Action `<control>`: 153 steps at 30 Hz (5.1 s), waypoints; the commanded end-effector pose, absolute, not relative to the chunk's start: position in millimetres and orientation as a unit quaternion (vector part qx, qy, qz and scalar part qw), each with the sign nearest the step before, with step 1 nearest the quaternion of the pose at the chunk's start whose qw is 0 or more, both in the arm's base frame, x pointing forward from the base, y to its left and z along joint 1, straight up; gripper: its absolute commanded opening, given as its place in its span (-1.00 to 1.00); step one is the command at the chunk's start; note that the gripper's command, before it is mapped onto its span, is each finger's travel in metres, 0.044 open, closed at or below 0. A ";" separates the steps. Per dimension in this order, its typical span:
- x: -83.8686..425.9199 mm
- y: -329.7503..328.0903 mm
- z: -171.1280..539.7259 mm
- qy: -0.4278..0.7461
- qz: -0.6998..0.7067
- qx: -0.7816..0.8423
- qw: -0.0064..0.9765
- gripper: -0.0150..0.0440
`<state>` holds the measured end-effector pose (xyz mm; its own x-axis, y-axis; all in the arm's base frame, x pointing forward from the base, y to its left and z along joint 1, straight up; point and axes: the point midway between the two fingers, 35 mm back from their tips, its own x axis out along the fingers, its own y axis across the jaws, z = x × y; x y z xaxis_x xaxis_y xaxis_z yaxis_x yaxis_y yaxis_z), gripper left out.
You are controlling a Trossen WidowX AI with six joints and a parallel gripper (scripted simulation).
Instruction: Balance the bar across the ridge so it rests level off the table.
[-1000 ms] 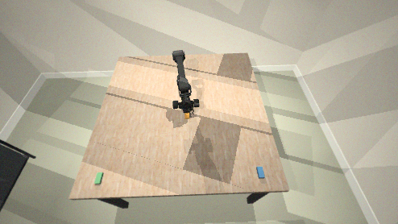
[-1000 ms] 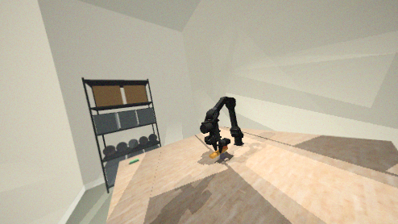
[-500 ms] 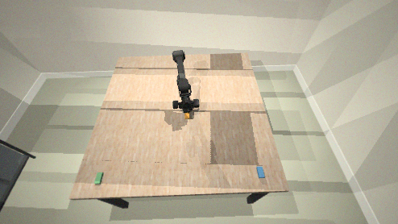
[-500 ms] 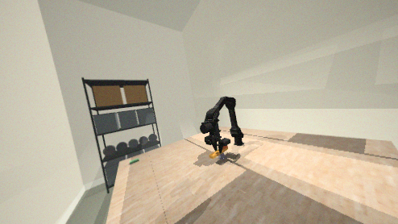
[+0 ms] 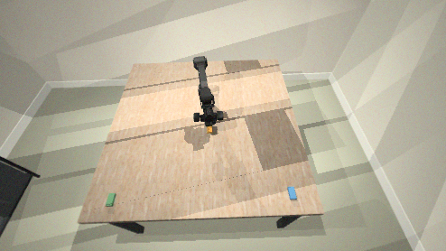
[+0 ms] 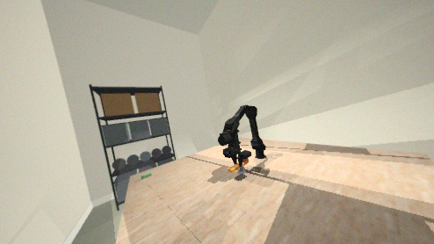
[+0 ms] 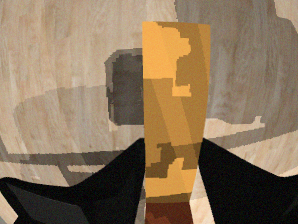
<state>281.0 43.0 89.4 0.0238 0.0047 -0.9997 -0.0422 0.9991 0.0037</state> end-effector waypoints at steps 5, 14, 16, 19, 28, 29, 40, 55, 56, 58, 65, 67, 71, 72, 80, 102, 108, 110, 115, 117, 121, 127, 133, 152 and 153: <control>281.0 42.8 90.0 0.699 0.015 -0.013 0.715 -0.49; 281.0 42.8 90.4 0.699 0.015 -0.013 0.715 -0.49; 281.0 42.8 90.4 0.699 0.015 -0.013 0.715 -0.49; 281.0 42.8 90.3 0.699 0.015 -0.013 0.715 -0.49; 281.0 42.8 89.9 0.699 0.015 -0.013 0.715 -0.49; 281.0 42.8 89.9 0.699 0.015 -0.013 0.715 -0.49; 280.9 42.8 90.2 0.699 0.015 -0.013 0.715 -0.49; 280.9 42.8 90.6 0.699 0.015 -0.013 0.715 -0.49; 280.9 42.8 90.6 0.699 0.015 -0.013 0.715 -0.49; 280.9 42.8 90.5 0.699 0.015 -0.013 0.715 -0.49; 280.9 42.8 90.4 0.699 0.015 -0.013 0.715 -0.49; 280.8 42.9 89.9 0.699 0.016 -0.013 0.715 -0.49; 280.8 42.9 89.9 0.699 0.016 -0.013 0.715 -0.49; 280.8 42.9 89.9 0.699 0.016 -0.013 0.715 -0.49; 280.8 42.9 89.9 0.699 0.016 -0.013 0.715 -0.49; 280.8 42.9 89.9 0.699 0.016 -0.013 0.715 0.07; 280.8 42.9 89.9 0.699 0.016 -0.013 0.715 0.07; 280.8 42.9 89.9 0.699 0.016 -0.013 0.715 0.07; 280.8 42.9 89.9 0.699 0.016 -0.013 0.715 0.07; 280.8 42.9 89.9 0.699 0.016 -0.013 0.715 0.08; 280.8 42.9 89.9 0.699 0.016 -0.013 0.715 0.08; 280.8 42.9 89.9 0.699 0.016 -0.013 0.715 0.08; 280.8 42.9 89.9 0.699 0.016 -0.013 0.715 0.09; 280.8 42.9 89.9 0.699 0.016 -0.013 0.715 0.14; 280.8 42.9 89.9 0.699 0.016 -0.013 0.715 0.14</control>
